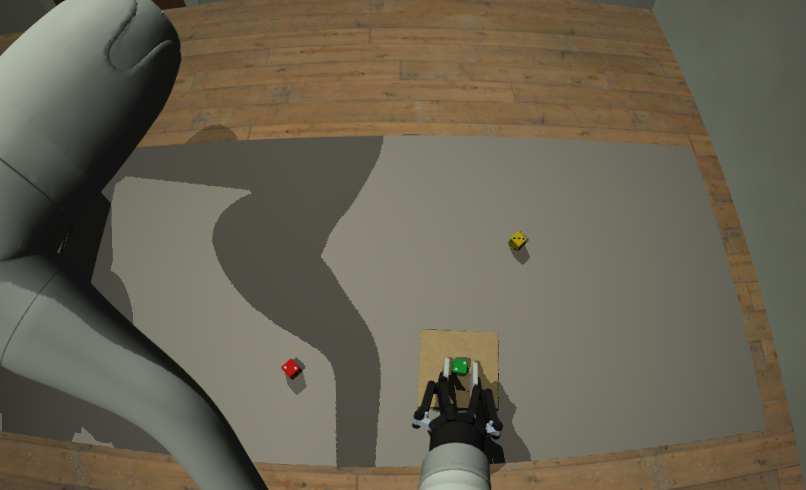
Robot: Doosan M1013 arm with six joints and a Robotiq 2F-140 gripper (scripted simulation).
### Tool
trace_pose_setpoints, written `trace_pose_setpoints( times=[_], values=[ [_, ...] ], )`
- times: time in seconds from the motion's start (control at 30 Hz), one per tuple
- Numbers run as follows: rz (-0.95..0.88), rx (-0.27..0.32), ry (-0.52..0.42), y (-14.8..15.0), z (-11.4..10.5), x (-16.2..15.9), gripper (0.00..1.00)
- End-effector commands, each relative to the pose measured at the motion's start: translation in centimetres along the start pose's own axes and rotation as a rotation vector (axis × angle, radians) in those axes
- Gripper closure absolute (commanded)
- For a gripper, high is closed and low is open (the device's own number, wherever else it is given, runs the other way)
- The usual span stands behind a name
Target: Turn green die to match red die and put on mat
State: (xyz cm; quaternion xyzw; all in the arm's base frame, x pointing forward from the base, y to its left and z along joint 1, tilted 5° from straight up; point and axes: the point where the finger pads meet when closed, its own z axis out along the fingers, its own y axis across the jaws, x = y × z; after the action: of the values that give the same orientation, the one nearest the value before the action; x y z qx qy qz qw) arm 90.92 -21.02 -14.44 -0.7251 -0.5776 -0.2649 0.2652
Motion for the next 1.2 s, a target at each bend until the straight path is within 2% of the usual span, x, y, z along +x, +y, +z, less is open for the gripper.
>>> trace_pose_setpoints(
  times=[0.0,0.7,0.9,1.17],
  values=[
    [0.000,0.000,0.000,0.0,0.0,0.0,0.57],
    [0.000,0.000,0.000,0.0,-0.2,0.2,0.57],
    [0.000,0.000,0.000,0.0,-0.6,0.7,0.57],
    [0.000,0.000,0.000,0.0,-2.4,2.4,0.57]
  ],
)
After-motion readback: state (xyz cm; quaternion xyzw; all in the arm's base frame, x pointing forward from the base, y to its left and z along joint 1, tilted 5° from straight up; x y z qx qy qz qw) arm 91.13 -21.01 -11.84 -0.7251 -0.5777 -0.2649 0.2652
